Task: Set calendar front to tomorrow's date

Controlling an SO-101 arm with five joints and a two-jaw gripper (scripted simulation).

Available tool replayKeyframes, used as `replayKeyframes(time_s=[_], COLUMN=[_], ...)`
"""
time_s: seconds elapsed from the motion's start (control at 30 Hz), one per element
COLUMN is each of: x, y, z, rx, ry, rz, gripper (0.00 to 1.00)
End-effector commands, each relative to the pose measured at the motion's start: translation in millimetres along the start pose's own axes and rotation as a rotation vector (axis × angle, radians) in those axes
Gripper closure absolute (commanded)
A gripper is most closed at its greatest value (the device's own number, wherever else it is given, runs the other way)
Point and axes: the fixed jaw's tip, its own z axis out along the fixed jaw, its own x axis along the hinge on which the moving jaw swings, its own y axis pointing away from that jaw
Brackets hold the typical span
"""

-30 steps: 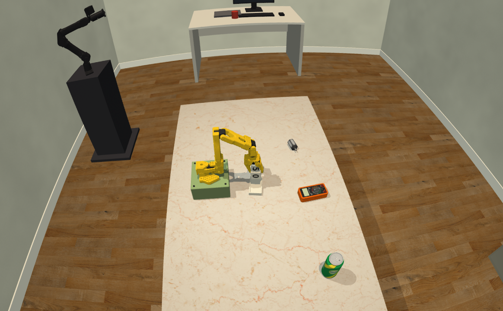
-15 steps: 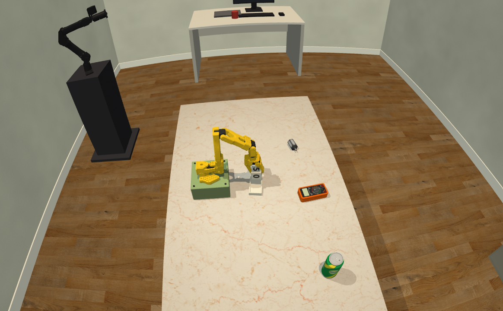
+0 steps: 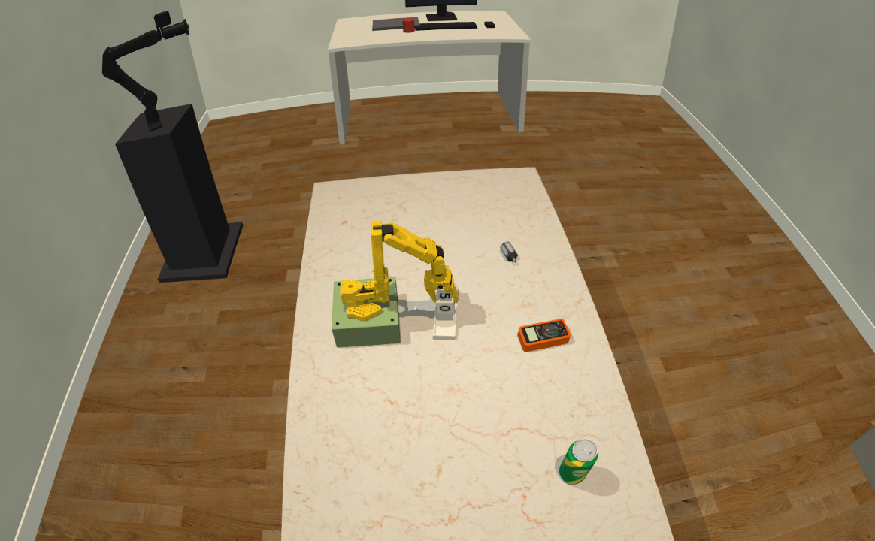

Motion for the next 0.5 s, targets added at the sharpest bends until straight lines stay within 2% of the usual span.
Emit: replayKeyframes(time_s=[0.0, 0.47], x=[-1.2, -1.2], y=[2.7, 3.1], z=[2.7, 8.4], rx=[-0.010, -0.010], ry=[0.000, 0.000], rz=[0.002, 0.002], gripper=[1.00, 1.00])
